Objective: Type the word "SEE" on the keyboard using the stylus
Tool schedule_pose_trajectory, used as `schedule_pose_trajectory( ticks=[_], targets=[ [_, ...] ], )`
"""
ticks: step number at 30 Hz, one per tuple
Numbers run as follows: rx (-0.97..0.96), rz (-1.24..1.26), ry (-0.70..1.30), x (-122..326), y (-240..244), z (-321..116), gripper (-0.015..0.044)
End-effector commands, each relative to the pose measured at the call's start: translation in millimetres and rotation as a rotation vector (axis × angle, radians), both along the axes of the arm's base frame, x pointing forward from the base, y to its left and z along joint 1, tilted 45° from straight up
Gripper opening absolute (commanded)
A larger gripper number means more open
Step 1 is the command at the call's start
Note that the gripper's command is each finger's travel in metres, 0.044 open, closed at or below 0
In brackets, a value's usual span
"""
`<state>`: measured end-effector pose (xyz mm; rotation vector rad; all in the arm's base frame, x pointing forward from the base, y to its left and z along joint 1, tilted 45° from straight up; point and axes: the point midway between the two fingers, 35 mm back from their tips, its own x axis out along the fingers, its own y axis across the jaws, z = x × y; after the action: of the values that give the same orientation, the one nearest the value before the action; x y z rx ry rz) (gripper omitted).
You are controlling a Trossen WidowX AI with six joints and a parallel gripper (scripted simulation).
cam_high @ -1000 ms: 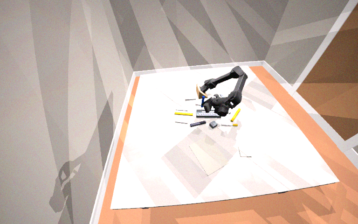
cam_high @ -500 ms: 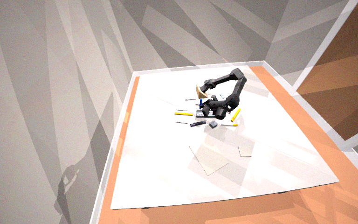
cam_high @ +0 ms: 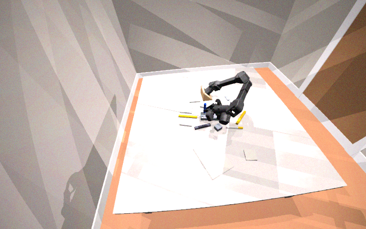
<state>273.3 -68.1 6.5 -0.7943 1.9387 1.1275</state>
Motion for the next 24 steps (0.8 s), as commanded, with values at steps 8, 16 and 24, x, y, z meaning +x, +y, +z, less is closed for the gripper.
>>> schedule_pose_trajectory(
  ticks=[8,16,24],
  targets=[
    [0.002,-0.005,-0.002,0.2,4.4,-4.4,0.0081],
    [0.002,-0.005,-0.002,0.1,6.4,-6.4,0.0081],
    [0.002,-0.005,-0.002,0.1,8.8,-8.7,0.0081]
  ],
)
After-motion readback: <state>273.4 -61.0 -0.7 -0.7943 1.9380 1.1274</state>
